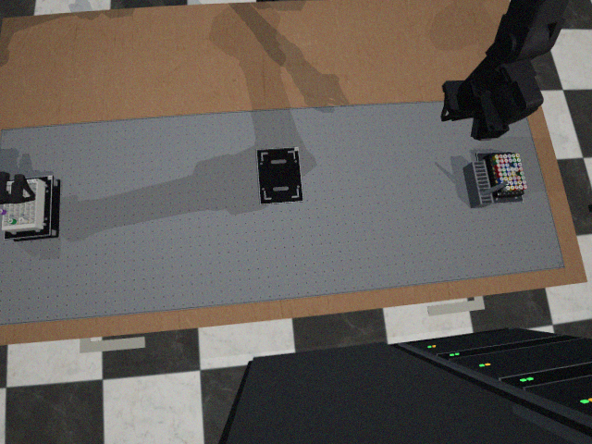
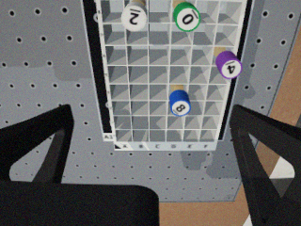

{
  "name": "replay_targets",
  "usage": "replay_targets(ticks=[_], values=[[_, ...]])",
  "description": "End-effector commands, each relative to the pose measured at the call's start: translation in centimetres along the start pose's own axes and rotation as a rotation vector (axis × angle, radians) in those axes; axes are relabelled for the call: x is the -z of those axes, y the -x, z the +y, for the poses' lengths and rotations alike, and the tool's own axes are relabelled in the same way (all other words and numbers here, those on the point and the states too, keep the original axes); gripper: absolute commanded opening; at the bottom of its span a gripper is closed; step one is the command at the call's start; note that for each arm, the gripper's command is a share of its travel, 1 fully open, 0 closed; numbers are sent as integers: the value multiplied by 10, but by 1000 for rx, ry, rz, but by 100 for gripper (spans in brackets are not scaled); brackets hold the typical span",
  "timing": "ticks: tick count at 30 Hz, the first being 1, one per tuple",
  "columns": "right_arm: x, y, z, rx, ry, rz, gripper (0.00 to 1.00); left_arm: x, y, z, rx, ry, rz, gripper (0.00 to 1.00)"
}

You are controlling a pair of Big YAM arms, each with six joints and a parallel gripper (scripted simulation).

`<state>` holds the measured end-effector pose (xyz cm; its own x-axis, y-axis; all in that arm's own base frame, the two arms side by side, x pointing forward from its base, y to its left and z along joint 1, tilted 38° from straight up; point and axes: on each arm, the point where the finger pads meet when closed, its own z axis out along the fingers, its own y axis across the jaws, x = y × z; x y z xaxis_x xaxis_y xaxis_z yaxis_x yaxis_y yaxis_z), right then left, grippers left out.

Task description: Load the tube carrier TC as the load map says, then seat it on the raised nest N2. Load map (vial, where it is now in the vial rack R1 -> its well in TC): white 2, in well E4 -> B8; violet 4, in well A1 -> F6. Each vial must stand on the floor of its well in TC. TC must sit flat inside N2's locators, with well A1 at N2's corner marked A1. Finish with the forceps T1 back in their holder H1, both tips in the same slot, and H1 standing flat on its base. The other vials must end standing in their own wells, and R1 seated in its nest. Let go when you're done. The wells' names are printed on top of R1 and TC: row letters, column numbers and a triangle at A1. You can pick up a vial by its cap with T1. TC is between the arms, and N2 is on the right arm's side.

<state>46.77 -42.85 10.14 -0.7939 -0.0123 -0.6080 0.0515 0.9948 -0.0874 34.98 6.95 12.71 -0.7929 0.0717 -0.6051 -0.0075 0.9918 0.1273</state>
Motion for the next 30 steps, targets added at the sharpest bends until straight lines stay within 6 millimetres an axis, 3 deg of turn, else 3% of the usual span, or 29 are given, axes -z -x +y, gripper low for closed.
replay_targets(ticks=[1,30], values=[[15,14,4,6,-27,-32,100,4,10,1,4,6,-20,25],[50,-12,105,7,-20,-32,100,4,10,1,4,6,-20,25]])
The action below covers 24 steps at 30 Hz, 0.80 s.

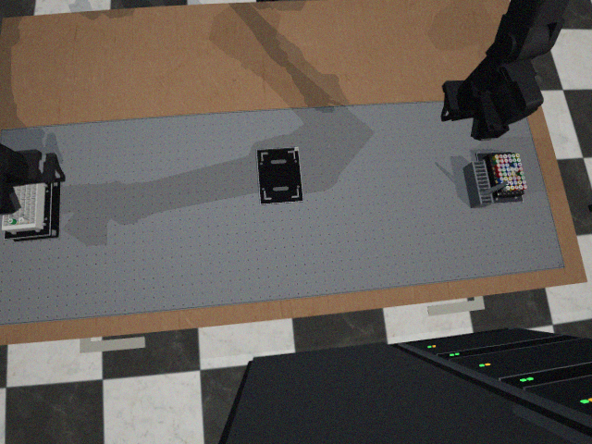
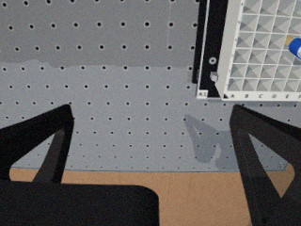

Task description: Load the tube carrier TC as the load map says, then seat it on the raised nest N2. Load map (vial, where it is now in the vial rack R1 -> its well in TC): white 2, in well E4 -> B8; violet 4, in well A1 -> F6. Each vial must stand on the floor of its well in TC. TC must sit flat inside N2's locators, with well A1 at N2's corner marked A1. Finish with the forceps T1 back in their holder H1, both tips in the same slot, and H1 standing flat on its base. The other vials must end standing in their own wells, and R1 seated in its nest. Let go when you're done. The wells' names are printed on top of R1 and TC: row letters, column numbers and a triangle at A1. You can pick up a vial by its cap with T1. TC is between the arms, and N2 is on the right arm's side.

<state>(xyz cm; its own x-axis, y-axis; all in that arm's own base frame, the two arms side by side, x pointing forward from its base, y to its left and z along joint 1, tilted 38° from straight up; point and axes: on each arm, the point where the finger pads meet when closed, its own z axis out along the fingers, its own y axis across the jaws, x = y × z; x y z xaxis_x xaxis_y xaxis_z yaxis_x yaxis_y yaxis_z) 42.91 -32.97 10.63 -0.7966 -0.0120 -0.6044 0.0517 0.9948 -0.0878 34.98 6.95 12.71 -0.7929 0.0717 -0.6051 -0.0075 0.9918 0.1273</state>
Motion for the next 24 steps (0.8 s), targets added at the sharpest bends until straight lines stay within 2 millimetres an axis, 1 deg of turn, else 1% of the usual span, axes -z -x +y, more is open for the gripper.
replay_targets(ticks=[1,2,4,19,21,24], values=[[14,14,13,6,-20,-36,100,4,10,1,4,6,-20,25],[15,13,17,6,-20,-36,100,4,10,1,4,6,-20,25],[15,13,17,6,-20,-36,100,4,10,1,4,6,-20,25],[35,-2,71,4,-18,-37,100,4,10,1,4,6,-20,25],[35,-2,71,4,-18,-37,100,4,10,1,4,6,-20,25],[39,-5,82,4,-17,-37,100,4,10,1,4,6,-20,25]])
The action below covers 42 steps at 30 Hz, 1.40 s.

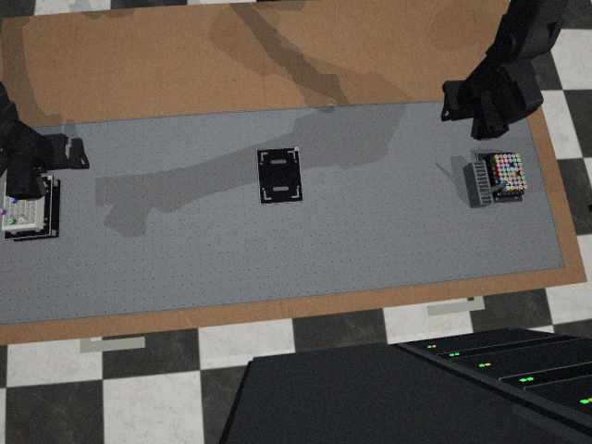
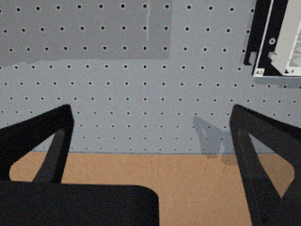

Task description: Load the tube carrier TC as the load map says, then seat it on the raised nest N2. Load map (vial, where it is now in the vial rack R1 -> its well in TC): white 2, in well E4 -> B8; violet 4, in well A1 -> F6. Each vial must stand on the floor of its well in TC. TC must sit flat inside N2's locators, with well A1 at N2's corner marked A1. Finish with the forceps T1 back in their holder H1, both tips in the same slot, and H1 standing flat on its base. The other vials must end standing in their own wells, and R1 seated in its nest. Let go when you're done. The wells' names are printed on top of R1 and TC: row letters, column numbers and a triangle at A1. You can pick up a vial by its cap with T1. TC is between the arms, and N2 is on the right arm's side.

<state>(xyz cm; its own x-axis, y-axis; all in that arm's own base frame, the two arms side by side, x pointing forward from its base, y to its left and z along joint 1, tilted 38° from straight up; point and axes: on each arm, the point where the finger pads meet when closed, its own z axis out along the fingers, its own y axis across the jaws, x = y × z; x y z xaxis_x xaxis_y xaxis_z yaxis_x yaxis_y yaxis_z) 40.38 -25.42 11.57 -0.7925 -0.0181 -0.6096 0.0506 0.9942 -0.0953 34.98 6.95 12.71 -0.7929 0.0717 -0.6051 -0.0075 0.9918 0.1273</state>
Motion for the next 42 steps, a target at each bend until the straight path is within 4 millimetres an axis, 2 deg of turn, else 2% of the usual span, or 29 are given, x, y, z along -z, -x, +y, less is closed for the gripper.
replay_targets(ticks=[1,12,14,29,31,42], values=[[10,8,13,-2,-12,-29,100,4,10,1,4,6,-20,25],[25,-6,54,-7,-4,-18,100,4,10,1,4,6,-20,25],[25,-6,54,-7,-4,-18,100,4,10,1,4,6,-20,25],[45,-22,109,-11,1,-8,100,4,10,1,4,6,-20,25],[45,-22,109,-11,1,-8,100,4,10,1,4,6,-20,25],[60,-32,149,-11,2,-8,100,4,10,1,4,6,-20,25]])
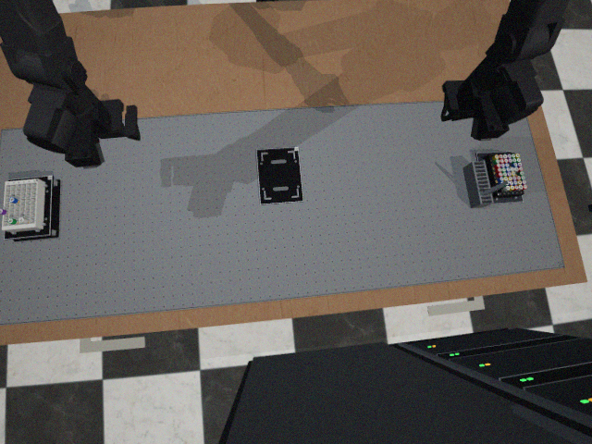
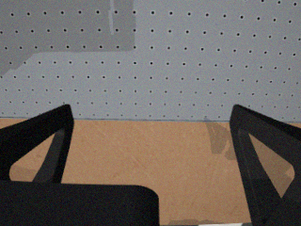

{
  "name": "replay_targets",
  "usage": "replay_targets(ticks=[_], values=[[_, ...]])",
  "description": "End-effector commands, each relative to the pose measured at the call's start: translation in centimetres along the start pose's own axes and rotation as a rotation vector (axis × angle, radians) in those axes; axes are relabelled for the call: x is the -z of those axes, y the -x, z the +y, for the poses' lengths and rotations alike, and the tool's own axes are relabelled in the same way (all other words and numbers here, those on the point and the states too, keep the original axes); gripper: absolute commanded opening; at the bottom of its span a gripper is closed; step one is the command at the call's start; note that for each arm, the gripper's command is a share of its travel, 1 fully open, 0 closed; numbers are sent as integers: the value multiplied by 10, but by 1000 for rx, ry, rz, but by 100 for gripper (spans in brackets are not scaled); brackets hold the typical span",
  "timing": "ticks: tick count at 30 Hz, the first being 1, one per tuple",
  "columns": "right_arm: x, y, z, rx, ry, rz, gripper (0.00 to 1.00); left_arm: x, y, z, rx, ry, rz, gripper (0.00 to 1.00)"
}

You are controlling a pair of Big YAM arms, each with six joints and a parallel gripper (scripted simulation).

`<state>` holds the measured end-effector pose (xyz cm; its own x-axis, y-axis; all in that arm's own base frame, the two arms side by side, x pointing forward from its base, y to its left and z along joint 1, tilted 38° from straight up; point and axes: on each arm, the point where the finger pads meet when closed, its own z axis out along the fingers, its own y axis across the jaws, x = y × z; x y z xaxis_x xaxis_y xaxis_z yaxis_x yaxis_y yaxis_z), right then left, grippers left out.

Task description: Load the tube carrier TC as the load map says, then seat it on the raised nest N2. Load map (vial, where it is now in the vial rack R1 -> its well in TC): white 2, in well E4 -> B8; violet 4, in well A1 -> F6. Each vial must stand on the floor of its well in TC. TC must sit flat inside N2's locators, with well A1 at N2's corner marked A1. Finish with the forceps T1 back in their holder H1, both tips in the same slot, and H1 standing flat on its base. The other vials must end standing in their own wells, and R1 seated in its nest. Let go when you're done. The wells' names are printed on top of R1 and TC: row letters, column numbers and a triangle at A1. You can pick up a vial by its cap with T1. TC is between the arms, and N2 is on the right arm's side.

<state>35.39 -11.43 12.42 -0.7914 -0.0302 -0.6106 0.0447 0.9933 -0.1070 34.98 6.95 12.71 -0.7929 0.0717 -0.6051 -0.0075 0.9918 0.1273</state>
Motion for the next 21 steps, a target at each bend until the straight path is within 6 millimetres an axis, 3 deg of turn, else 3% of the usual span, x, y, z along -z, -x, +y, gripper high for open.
replay_targets(ticks=[1,4,21], values=[[10,-1,17,-23,8,-5,100,4,10,1,4,6,-20,25],[14,-4,27,-23,8,-5,100,4,10,1,4,6,-20,25],[14,5,22,-21,0,-19,100,4,10,1,4,6,-20,25]])
